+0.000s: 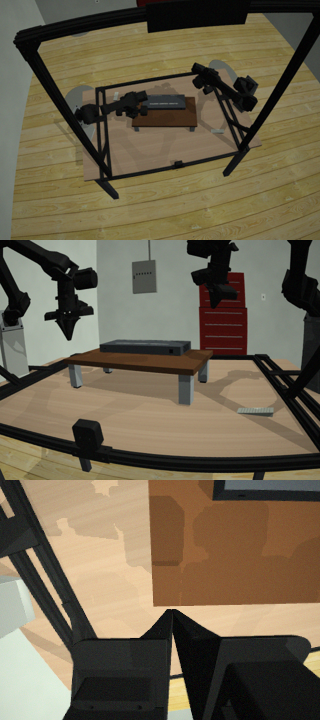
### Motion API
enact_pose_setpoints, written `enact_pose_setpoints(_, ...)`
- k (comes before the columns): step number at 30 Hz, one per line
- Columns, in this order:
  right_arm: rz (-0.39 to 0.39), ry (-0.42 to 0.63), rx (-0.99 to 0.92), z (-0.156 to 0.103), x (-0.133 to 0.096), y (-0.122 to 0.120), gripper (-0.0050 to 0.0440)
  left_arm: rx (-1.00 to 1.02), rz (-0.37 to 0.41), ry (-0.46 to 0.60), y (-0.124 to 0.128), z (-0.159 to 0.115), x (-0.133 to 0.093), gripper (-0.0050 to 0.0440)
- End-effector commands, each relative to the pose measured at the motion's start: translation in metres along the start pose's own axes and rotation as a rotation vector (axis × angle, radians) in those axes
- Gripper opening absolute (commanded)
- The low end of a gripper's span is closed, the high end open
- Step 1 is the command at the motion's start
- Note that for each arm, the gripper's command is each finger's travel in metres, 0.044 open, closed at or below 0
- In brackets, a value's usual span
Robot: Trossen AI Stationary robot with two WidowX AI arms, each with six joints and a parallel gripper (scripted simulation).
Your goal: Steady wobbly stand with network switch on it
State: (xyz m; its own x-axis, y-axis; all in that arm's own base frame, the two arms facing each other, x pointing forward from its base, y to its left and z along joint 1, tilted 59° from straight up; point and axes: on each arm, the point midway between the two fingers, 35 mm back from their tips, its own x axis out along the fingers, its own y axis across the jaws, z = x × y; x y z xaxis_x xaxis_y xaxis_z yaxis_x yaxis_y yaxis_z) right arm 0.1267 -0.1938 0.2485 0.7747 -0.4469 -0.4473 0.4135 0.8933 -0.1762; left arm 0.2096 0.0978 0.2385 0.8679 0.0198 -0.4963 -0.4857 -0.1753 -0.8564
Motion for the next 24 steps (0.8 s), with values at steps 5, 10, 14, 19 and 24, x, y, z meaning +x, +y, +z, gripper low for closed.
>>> enact_pose_setpoints(5,-0.284,-0.134,-0.155,0.088,-0.032,-0.067,0.0000,0.000,0.000,0.000,0.000,0.000,0.000,0.0000)
enact_pose_setpoints(10,-0.359,-0.180,-0.189,0.113,-0.043,-0.081,0.0000,0.000,0.000,0.000,0.000,0.000,0.000,0.0000)
enact_pose_setpoints(14,-0.362,-0.191,-0.202,0.114,-0.050,-0.075,0.0000,0.000,0.000,0.000,0.000,0.000,0.000,0.0000)
enact_pose_setpoints(19,-0.536,-0.318,-0.276,0.175,-0.085,-0.103,0.0000,0.000,0.000,0.000,0.000,0.000,0.000,0.0000)
enact_pose_setpoints(24,-0.700,-0.476,-0.337,0.237,-0.127,-0.119,0.0000,0.000,0.000,0.000,0.000,0.000,0.000,0.0000)
